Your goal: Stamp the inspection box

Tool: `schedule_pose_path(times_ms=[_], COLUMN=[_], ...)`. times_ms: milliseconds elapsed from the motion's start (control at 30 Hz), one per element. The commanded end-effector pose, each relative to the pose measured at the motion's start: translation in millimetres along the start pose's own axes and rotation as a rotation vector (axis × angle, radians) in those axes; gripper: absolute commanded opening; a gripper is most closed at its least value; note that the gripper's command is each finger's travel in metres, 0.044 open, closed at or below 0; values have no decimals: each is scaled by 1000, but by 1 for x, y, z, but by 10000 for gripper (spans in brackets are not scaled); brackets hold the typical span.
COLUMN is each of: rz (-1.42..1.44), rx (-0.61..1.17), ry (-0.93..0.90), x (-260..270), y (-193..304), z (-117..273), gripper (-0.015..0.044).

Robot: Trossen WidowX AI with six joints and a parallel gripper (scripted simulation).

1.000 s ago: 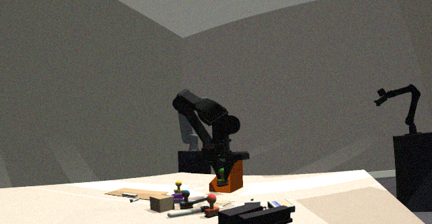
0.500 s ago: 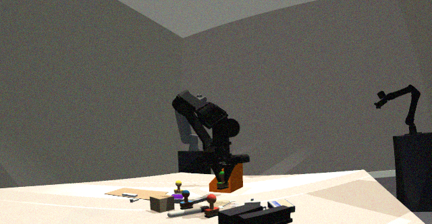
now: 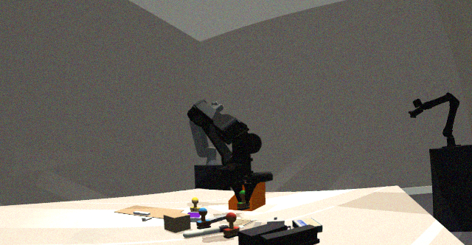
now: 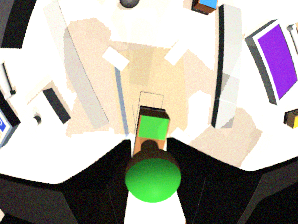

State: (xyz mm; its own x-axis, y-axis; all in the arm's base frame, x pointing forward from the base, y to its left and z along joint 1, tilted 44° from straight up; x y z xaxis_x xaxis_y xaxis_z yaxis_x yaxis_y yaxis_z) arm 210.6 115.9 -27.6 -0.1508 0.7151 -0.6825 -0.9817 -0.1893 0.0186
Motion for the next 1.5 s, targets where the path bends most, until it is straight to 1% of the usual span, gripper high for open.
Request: schedule_pose_path(times_ms=[0,1467], rz=[5,3], rx=[-2,-6], ry=[3,5], x=[0,-2], y=[0,2], z=[-3,-32], gripper=[0,0])
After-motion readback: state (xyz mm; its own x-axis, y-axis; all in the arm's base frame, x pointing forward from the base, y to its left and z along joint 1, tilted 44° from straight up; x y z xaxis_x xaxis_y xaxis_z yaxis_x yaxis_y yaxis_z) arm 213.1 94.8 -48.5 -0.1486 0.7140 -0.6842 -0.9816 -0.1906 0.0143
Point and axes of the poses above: the point midway between the two fingers, 35 mm back from their tips, its own z axis back along the fingers, its own x axis across the jaws, y = z × x, the point moved 4 cm from there along z, back along the fingers, and after that the axes turned 9 degrees about z, right-handed, at the moved point
